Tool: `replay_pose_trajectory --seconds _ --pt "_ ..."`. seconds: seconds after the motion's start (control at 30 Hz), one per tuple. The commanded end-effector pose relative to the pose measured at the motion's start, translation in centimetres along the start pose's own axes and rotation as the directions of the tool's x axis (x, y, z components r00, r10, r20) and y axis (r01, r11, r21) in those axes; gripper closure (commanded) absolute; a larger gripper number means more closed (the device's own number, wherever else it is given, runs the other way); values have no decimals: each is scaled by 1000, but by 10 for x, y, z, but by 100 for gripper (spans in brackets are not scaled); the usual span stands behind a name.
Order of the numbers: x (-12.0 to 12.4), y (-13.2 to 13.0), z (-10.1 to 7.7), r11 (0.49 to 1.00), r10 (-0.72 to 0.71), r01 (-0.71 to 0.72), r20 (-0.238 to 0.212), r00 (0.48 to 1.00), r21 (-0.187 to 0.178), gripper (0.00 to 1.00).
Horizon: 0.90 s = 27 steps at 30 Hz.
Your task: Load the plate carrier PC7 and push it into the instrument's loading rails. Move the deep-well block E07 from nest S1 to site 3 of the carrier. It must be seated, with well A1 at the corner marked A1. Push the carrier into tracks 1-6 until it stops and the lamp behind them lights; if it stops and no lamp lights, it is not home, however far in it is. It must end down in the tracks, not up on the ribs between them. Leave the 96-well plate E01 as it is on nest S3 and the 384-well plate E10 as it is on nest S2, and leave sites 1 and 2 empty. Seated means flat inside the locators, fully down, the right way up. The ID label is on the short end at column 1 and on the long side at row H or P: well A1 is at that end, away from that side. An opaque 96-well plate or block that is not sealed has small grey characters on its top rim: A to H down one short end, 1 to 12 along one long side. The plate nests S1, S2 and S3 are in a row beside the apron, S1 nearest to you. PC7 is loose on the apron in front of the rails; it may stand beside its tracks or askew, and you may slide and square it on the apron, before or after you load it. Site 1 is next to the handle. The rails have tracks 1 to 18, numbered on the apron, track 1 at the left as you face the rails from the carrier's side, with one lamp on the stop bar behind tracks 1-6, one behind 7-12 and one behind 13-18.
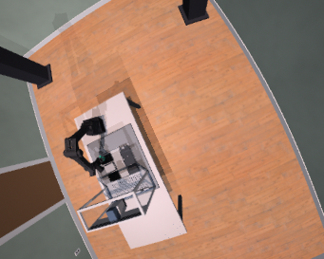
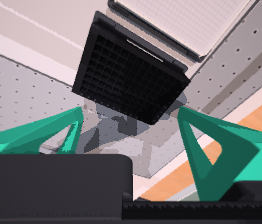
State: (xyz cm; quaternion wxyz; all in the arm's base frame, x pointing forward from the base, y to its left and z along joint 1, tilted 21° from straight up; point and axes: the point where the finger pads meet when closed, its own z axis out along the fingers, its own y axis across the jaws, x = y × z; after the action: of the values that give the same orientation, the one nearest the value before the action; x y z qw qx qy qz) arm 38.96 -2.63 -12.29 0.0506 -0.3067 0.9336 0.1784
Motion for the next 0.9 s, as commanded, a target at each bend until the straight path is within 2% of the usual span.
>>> replay_pose_trajectory --seconds 0.0,0.13,0.4,0.53,0.7,0.87 --pt "-25 -5 -13 996 72 -74 46 996 40 0" --pt "-17 -4 -1 976 216 -216 27 976 17 0" --pt "-17 -4 -1 885 465 -466 30 885 10 0" --pt "-17 -4 -1 885 465 -466 30 885 10 0" --pt "-17 -4 -1 796 605 -606 31 795 5 0" --pt "-17 -4 -1 684 729 -729 32 684 0 0"
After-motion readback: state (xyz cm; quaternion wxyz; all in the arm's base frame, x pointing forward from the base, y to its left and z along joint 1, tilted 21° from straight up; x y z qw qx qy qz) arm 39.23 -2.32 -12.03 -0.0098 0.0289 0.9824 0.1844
